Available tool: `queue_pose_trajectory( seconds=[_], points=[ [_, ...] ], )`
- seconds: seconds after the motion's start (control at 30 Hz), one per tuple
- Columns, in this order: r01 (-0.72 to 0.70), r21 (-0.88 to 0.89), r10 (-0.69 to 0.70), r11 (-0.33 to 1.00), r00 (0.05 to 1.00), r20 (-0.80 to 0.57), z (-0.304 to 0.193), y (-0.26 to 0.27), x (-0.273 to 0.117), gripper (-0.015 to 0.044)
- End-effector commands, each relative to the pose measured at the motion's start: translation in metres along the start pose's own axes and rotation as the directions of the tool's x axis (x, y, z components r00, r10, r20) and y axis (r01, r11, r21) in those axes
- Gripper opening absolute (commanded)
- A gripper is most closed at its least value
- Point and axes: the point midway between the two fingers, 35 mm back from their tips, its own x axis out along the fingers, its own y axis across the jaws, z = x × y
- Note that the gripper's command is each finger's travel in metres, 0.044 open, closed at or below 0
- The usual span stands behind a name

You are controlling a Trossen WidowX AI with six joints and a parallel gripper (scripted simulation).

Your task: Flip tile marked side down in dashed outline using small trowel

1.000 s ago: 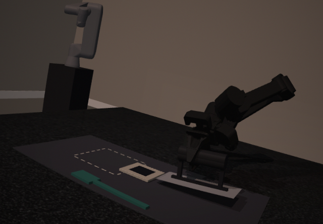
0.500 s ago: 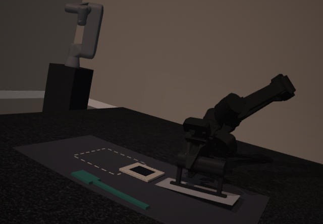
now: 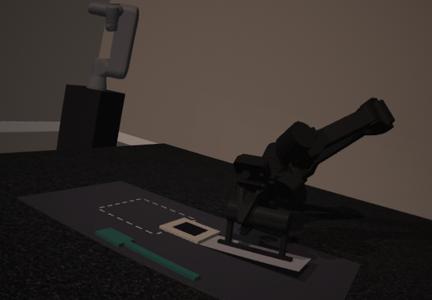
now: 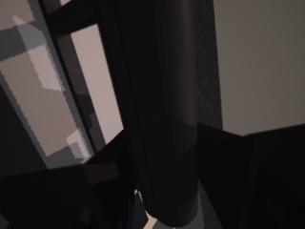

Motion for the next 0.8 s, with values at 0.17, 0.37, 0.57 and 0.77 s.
queue_pose_trajectory(
  seconds=[0.17,0.37,0.57,0.77],
  points=[
    [0.003,-0.002,-0.003,1.0,1.0,-0.005,-0.017,-0.001,-0.002,0.0],
    [0.003,-0.002,-0.003,1.0,1.0,-0.005,-0.025,-0.001,-0.003,0.0],
    [0.002,-0.047,-0.004,0.999,0.999,-0.042,-0.021,-0.004,-0.005,0.0],
    [0.0,-0.082,-0.006,0.997,0.997,-0.072,-0.022,-0.016,-0.015,0.0]
  ],
)
